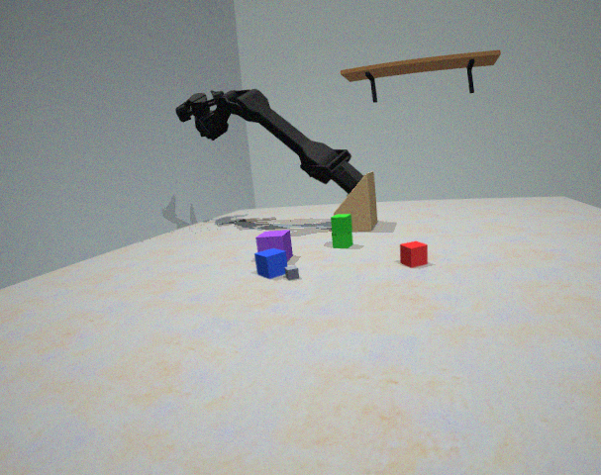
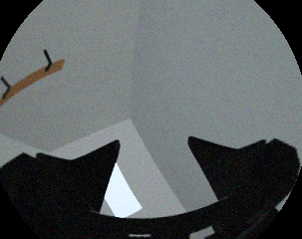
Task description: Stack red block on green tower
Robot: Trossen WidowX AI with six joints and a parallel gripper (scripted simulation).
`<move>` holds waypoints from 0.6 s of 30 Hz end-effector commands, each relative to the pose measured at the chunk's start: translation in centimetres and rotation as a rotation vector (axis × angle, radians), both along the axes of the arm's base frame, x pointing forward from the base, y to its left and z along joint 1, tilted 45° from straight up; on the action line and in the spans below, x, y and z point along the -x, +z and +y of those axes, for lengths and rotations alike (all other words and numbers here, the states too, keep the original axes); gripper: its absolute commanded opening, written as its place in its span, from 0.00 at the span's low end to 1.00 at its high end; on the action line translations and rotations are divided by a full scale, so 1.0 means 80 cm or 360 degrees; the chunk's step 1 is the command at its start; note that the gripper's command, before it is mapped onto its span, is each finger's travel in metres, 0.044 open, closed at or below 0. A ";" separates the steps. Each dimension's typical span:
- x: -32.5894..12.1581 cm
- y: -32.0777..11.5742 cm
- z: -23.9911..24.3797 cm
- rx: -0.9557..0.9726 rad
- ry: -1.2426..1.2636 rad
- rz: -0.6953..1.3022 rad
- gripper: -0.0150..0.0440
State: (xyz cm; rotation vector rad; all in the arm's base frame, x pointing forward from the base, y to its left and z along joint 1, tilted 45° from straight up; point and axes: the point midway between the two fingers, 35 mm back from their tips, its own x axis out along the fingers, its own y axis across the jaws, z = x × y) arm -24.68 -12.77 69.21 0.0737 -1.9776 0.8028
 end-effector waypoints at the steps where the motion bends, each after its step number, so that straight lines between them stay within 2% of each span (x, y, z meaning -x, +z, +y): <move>1: 0.004 -0.015 -0.054 -0.0178 0.0056 -0.0110 1.00; 9: -0.019 -0.045 -0.159 -0.0557 0.0181 -0.0263 1.00; 18: -0.083 -0.087 -0.270 -0.1032 0.0314 -0.0309 1.00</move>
